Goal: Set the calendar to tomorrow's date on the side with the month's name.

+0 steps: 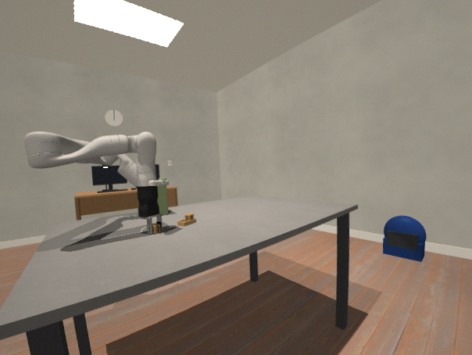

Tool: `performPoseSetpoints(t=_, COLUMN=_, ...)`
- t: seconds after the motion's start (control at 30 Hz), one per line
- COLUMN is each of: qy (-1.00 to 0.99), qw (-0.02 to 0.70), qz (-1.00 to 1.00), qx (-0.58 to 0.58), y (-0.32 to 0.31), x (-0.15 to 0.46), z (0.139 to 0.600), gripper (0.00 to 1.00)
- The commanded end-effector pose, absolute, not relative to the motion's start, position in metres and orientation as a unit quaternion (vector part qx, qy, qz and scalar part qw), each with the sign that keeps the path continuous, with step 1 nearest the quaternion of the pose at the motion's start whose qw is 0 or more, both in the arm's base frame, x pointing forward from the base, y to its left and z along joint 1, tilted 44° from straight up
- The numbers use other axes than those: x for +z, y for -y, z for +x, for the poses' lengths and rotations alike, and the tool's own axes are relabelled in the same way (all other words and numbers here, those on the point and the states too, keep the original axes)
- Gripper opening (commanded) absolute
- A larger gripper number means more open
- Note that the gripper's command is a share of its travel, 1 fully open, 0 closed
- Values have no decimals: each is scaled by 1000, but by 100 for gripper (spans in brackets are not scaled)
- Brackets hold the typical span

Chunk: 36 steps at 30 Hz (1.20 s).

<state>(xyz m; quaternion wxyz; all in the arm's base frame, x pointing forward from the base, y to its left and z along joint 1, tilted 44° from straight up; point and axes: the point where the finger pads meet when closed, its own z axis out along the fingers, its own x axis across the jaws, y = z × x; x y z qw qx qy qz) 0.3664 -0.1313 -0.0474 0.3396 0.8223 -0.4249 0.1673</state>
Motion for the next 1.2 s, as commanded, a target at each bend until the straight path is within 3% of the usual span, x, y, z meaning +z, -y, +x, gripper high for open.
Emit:
performPoseSetpoints(t=0.0, qy=425, qw=339, qz=822, qx=168, y=131, x=-47, z=367, gripper=87)
performPoseSetpoints(t=0.47, qy=425, qw=339, qz=822, qx=168, y=127, x=-43, z=367, gripper=87)
performPoseSetpoints(t=1.17, qy=425, qw=339, qz=822, qx=168, y=70, x=15, z=368, gripper=87)
